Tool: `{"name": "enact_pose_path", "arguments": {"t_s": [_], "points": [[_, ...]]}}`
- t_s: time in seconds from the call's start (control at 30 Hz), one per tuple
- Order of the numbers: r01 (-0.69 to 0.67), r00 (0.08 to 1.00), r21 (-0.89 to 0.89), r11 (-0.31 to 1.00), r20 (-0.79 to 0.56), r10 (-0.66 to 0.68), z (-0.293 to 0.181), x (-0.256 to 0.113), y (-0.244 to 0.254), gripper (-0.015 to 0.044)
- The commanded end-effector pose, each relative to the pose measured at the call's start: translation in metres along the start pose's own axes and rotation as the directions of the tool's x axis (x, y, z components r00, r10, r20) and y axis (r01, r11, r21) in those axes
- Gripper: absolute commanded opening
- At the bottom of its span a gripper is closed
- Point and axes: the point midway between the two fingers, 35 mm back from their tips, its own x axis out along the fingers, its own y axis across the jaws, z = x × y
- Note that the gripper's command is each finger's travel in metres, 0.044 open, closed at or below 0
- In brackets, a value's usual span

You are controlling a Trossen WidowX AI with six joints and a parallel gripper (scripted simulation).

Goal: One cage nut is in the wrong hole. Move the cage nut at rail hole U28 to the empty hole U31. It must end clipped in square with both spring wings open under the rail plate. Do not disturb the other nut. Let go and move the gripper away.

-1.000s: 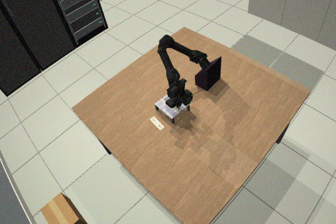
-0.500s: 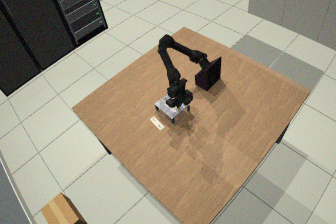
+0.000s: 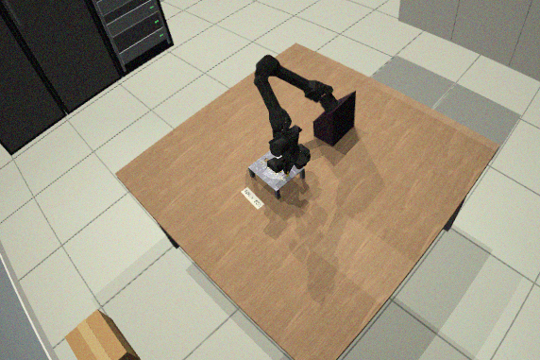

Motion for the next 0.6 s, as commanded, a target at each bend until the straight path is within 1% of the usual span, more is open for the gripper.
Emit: {"name": "enact_pose_path", "arguments": {"t_s": [0.0, 0.57], "points": [[0.005, 1.0, -0.006, 1.0, -0.004, -0.005, -0.0005, 0.0001, 0.0009, 0.0025], [0.024, 1.0, -0.006, 1.0, -0.004, -0.024, -0.0005, -0.0001, 0.0016, 0.0025]]}}
